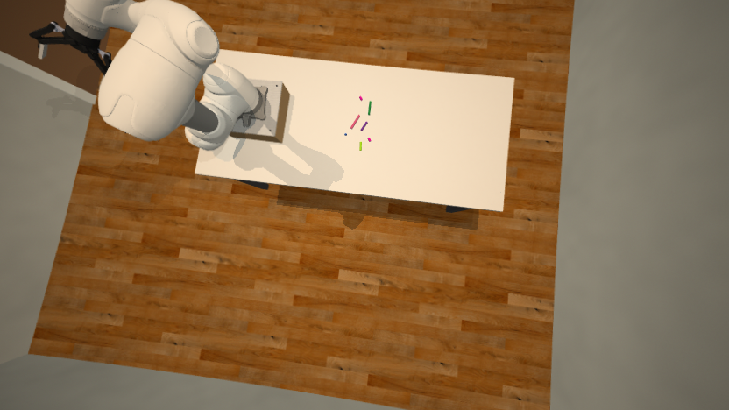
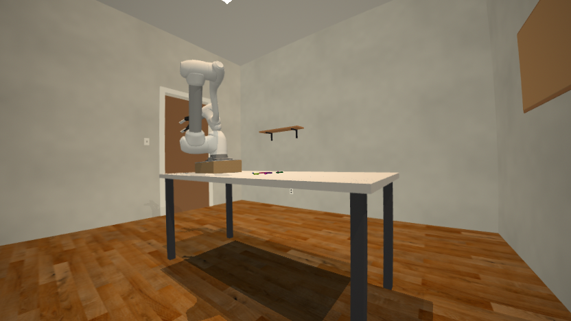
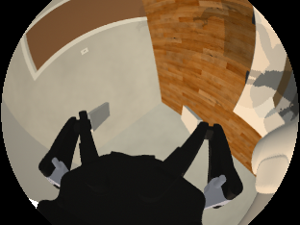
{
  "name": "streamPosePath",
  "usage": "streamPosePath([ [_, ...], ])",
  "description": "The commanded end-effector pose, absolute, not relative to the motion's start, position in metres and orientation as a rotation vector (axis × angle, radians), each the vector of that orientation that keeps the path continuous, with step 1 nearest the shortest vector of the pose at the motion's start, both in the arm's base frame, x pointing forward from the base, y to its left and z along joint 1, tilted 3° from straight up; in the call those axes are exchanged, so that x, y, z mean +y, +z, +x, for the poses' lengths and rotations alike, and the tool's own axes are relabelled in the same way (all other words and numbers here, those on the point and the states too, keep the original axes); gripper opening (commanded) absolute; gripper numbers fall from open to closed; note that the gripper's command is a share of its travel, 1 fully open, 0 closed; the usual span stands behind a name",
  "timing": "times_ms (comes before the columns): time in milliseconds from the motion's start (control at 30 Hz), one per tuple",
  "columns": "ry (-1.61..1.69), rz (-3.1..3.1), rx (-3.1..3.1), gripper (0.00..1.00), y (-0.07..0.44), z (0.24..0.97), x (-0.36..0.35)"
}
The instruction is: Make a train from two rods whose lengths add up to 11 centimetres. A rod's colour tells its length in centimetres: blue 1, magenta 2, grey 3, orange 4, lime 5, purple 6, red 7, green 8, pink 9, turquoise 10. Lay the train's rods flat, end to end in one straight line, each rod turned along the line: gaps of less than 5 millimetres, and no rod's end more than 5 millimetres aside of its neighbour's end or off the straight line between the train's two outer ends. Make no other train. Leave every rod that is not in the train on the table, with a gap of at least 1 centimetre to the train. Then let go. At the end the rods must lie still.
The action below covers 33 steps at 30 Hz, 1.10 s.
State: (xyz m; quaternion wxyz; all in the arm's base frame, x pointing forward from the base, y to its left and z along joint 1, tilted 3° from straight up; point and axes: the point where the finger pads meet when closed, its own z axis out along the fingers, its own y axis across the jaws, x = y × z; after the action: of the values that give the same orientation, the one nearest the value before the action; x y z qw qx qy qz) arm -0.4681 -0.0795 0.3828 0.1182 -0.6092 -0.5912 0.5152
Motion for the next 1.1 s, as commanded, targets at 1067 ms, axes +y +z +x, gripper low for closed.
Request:
streamPosePath([
  [1067, 1.519, -1.908, -1.488, 1.00, 0.401, -0.495, -0.022],
])
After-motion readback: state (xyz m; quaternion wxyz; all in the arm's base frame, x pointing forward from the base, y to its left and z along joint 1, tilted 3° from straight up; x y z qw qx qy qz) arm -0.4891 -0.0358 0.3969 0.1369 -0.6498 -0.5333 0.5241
